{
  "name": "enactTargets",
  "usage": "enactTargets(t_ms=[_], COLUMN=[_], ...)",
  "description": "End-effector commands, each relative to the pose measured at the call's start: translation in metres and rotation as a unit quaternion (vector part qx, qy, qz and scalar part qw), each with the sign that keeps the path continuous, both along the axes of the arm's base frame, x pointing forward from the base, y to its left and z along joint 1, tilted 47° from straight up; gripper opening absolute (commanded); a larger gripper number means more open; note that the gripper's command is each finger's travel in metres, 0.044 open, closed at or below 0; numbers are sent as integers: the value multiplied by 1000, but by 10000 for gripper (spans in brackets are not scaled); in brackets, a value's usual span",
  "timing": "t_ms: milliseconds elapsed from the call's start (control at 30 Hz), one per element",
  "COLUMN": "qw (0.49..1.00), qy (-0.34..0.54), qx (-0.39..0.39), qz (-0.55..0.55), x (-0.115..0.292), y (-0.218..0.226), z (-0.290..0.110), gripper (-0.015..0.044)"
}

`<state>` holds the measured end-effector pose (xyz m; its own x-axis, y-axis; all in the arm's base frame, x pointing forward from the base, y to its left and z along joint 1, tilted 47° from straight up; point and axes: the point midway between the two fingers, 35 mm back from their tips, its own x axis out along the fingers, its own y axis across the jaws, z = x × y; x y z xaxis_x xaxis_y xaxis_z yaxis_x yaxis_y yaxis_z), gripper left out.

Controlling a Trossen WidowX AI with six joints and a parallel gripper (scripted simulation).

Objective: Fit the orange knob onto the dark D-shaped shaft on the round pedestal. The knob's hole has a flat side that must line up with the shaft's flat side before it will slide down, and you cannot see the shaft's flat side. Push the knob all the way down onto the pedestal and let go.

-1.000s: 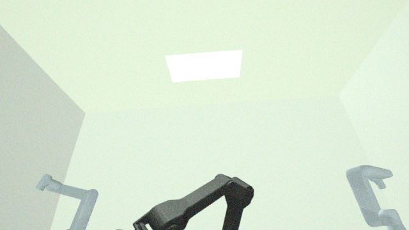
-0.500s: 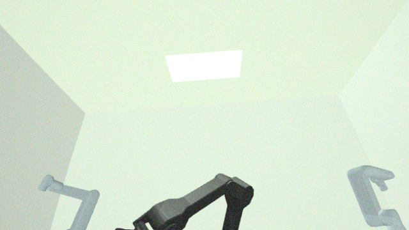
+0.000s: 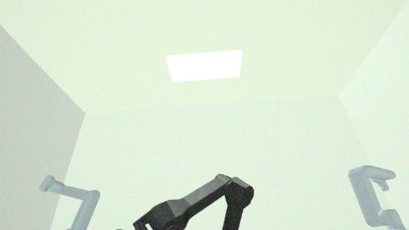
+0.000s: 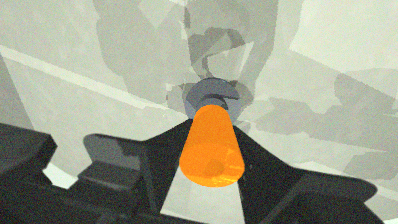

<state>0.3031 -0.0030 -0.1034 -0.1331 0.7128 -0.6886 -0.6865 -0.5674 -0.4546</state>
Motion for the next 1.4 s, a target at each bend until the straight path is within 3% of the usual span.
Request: enactTargets(t_ms=[0,500,800,1067,1367], qw=[1000,1000,975,876,684], qy=[-3,0,158,343,519], qx=[0,0,-30,-64,-97], qz=[2,-1,-153,-332,-503], x=[0,2,1,0,1], y=[1,-3,-2,-1,-2], z=[-1,2,1,0,0], gripper=[0,0,0,0,0])
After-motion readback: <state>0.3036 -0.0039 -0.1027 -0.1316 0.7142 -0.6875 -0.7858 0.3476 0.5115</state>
